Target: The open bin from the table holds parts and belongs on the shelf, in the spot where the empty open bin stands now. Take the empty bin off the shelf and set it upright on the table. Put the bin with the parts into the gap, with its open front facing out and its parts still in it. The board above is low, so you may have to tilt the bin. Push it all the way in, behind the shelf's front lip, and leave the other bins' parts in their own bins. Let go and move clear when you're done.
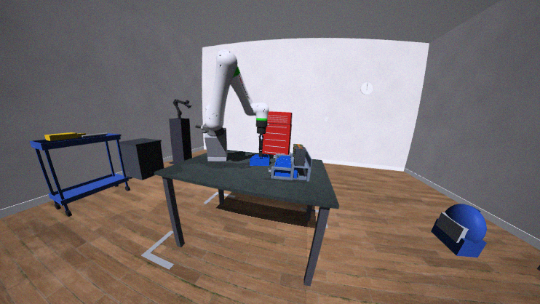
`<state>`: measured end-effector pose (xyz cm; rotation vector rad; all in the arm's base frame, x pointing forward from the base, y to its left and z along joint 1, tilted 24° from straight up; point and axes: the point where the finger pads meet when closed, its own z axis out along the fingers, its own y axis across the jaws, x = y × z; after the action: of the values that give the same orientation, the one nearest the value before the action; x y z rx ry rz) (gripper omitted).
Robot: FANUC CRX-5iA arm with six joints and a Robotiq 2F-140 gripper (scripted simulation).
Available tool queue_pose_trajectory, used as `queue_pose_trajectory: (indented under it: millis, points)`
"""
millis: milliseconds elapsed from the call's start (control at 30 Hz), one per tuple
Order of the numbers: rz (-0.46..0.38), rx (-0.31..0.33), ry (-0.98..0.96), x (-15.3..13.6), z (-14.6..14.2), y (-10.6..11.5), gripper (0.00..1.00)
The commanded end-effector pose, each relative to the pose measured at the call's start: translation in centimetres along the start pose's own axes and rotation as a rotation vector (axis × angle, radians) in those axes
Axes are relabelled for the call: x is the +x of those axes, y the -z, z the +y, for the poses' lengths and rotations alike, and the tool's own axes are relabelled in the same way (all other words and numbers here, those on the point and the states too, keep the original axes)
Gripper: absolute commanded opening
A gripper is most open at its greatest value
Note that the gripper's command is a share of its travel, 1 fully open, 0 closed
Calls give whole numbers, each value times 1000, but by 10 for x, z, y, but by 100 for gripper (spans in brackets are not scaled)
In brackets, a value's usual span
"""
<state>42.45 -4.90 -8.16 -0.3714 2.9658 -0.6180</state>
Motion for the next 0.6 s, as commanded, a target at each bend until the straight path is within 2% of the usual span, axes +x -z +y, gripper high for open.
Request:
queue_pose_trajectory:
  millis: [0, 567]
  points:
    - [-1, 0, 0, -1, 0, 0, 24]
    - [-1, 0, 0, -1, 0, -5, 24]
